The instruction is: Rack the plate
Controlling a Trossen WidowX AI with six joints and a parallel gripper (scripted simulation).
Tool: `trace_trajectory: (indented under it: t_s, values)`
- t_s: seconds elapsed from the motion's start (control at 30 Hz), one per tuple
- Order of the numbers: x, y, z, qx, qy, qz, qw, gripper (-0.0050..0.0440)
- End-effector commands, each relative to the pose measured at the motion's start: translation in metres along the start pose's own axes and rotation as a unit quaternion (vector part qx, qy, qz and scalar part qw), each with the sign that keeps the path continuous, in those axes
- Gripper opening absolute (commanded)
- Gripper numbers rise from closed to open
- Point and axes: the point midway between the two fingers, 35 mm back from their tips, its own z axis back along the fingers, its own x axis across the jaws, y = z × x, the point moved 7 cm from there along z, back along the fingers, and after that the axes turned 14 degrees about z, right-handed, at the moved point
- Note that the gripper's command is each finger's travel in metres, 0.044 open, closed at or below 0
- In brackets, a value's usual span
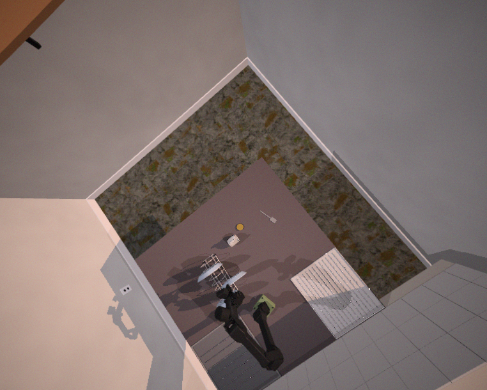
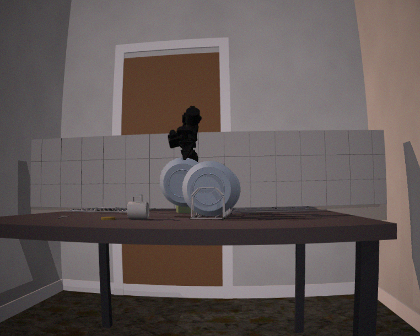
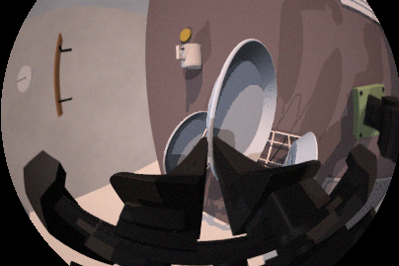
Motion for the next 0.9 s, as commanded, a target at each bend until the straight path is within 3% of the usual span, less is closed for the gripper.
trace_trajectory:
  t_s: [0.0,0.87]
  values:
    - [0.019,0.011,0.010,0.013,-0.026,-0.012,0.999,0.0000]
    - [0.050,0.052,0.039,0.008,-0.029,-0.010,0.999,0.0000]
